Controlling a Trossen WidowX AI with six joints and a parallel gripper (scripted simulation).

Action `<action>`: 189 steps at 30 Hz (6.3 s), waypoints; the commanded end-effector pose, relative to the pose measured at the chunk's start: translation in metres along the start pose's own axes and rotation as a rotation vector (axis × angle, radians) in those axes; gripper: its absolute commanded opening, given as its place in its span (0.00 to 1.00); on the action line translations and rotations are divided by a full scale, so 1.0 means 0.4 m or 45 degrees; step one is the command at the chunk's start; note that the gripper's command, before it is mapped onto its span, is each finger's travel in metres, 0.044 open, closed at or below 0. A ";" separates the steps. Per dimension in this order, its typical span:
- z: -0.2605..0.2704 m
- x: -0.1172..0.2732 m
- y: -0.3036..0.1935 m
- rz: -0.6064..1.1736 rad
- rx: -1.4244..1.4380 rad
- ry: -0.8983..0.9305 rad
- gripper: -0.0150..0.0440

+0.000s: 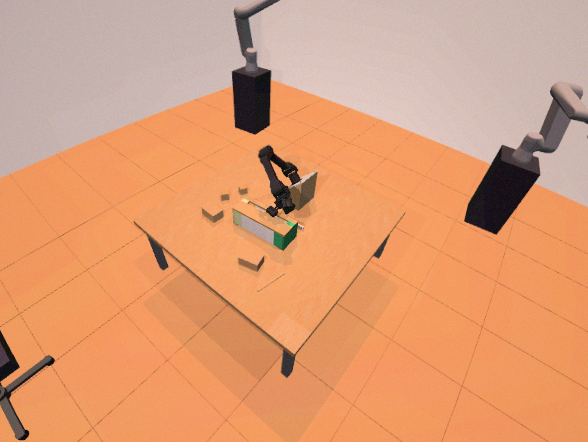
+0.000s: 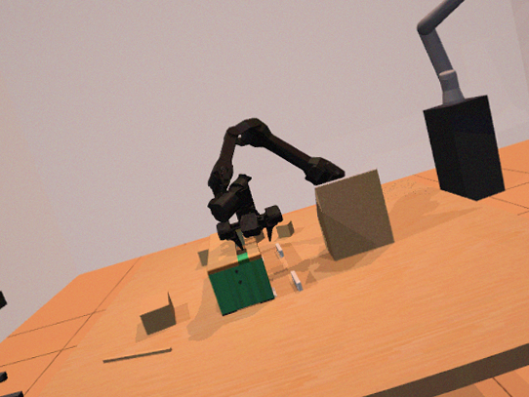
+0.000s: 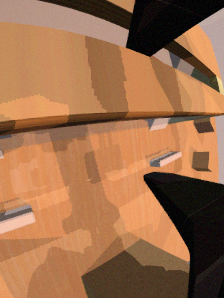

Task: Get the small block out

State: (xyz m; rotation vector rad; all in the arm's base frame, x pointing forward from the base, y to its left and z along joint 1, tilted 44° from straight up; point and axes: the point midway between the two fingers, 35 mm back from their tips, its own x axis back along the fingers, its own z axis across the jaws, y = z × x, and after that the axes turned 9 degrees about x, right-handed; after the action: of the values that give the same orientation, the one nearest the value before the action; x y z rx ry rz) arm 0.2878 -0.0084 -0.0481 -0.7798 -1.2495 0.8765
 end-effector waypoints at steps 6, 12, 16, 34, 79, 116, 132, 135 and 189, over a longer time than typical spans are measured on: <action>0.005 -0.037 0.009 0.008 0.009 0.001 0.93; 0.008 -0.059 0.015 0.010 0.009 0.002 0.93; 0.006 -0.047 0.011 0.005 0.005 0.003 0.93; 0.017 -0.072 -0.055 0.009 0.008 0.005 0.93; 0.041 -0.128 -0.212 0.014 0.009 0.006 0.93; 0.060 -0.173 -0.343 0.017 0.010 0.007 0.93; 0.060 -0.027 -0.379 0.011 -0.010 -0.010 0.89; 0.072 -0.028 -0.388 -0.030 -0.376 -0.019 0.75; 0.204 -0.030 -0.495 -0.584 -5.578 2.081 0.74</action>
State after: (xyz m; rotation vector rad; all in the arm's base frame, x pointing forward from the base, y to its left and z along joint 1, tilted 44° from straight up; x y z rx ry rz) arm 0.2385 -0.1087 0.1333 0.9874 -0.0886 1.9566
